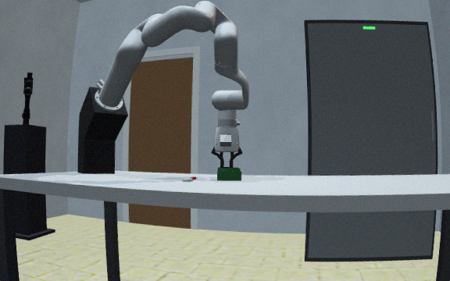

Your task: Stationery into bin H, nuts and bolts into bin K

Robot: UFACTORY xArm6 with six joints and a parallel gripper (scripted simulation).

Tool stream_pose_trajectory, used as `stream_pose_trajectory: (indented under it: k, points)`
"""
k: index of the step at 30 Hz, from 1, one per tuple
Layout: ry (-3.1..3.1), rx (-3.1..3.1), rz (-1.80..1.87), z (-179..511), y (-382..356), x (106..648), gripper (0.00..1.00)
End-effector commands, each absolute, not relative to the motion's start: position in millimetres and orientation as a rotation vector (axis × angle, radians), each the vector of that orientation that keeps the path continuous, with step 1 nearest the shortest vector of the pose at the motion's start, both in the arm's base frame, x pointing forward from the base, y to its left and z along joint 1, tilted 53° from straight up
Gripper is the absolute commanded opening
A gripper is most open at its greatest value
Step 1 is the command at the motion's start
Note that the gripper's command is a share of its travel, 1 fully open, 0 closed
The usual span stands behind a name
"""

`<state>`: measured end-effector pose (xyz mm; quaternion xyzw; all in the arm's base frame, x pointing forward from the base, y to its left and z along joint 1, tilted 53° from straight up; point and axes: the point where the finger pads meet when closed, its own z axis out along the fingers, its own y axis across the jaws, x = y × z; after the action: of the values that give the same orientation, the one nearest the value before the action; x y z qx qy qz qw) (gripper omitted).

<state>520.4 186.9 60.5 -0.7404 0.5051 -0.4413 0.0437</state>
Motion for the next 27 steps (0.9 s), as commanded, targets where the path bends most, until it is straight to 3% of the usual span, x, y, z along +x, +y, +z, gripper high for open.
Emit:
stream_pose_trajectory:
  k: [1,19,20,27]
  points:
    - [1.542,-2.262,-1.349,55.7,184.5,527.0,0.00]
    - [1.542,-2.262,-1.349,52.5,181.8,529.1,0.00]
    - [1.542,-2.262,-1.349,52.5,181.8,529.1,0.29]
    - [1.542,-2.262,-1.349,52.6,181.9,529.1,0.29]
